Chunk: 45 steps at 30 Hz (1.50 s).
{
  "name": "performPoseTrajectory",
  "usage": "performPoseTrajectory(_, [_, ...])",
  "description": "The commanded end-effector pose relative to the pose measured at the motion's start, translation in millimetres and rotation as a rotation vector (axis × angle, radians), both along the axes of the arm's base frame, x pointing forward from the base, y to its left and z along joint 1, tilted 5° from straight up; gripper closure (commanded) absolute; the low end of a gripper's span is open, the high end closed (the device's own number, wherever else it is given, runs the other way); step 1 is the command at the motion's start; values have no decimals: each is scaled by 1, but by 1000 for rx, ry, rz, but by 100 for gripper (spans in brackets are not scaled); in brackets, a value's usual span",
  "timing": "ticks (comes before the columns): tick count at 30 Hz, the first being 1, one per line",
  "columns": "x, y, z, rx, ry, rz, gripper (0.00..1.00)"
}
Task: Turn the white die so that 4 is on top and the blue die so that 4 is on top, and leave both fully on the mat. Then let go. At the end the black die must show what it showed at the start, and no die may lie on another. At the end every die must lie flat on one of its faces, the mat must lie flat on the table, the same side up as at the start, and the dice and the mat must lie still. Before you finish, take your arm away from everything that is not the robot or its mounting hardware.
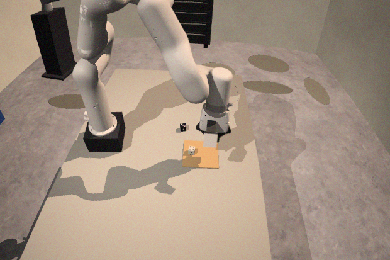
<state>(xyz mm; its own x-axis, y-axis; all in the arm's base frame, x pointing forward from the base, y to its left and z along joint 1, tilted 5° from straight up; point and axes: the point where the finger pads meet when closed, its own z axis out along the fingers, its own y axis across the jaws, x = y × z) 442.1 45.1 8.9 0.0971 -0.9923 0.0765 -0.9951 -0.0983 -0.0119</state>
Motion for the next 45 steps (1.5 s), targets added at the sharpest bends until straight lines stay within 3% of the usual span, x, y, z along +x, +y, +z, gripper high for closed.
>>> performPoseTrajectory(1, [3,-2,-22,0,-5,0,79])
performPoseTrajectory(15, [4,-5,-61,0,-5,0,79])
performPoseTrajectory(45, [4,-5,-62,0,-5,0,79])
